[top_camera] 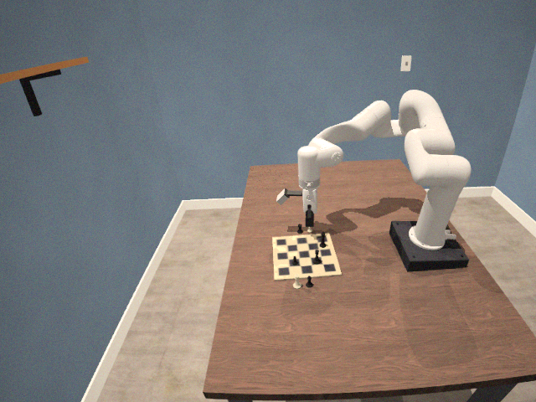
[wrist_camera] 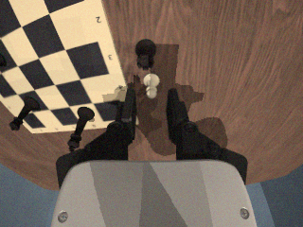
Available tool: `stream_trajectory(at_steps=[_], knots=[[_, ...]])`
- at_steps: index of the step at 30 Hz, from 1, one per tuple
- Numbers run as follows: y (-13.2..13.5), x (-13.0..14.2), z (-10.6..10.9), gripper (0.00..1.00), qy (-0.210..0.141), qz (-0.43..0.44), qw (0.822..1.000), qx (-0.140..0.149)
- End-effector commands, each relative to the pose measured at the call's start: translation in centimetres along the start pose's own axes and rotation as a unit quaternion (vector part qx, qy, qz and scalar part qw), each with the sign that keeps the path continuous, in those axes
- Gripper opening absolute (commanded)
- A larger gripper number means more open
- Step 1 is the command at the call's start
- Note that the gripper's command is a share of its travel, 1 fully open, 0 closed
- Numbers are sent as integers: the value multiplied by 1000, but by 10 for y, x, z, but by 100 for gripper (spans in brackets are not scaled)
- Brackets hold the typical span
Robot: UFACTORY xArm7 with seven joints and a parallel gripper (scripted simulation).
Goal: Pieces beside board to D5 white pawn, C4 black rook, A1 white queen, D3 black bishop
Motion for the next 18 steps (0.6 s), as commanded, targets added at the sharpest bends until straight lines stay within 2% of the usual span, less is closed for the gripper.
stream_trajectory(at_steps=[1,18], knots=[[0,-1,2,34,2,0,1000,1],[0,-1,-5,34,2,0,1000,1]])
Point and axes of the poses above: the point where the finger pads meet when closed, its own z axis back along the fingers, its own y axis across the jaws, x = y × z, the point moved 10 cm from there along z, back along the fingers, and after that the axes turned 13 degrees about z, right-handed, at the moved point
